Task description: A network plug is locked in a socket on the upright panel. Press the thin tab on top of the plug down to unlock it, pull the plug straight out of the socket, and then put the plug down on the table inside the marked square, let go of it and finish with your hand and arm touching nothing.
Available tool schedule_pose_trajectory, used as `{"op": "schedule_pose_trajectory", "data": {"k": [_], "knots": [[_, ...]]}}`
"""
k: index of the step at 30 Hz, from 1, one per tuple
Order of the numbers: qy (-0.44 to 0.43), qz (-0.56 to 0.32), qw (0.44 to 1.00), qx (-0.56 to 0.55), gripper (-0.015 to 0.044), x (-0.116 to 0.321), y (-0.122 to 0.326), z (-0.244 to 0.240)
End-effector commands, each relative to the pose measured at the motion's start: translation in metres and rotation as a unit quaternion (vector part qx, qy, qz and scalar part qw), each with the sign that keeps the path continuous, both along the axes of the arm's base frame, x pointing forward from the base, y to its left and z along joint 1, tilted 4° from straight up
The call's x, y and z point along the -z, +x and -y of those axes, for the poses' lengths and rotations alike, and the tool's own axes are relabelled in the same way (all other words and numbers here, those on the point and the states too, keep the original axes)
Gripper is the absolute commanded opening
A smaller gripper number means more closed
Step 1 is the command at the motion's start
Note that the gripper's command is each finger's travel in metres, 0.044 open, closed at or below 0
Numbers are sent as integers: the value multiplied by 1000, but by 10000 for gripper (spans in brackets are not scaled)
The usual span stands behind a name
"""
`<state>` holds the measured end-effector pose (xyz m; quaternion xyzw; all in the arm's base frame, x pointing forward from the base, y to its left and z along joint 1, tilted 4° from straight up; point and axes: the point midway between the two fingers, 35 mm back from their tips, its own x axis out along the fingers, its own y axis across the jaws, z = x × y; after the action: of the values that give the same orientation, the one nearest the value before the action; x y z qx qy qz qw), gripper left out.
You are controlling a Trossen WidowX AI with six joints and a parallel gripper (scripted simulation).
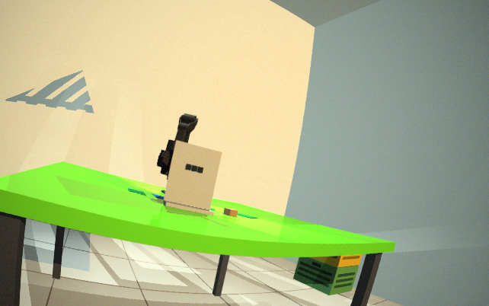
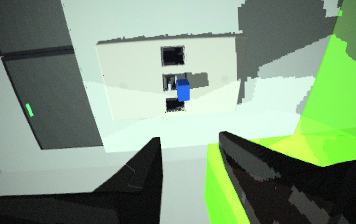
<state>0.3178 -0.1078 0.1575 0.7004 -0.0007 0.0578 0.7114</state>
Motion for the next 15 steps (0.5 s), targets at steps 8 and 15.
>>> {"op": "schedule_pose_trajectory", "data": {"k": [8,15], "knots": [[-1,-1,1000,2,156,-1,16,4],[-1,0,1000,2,156,-2,27,7]]}}
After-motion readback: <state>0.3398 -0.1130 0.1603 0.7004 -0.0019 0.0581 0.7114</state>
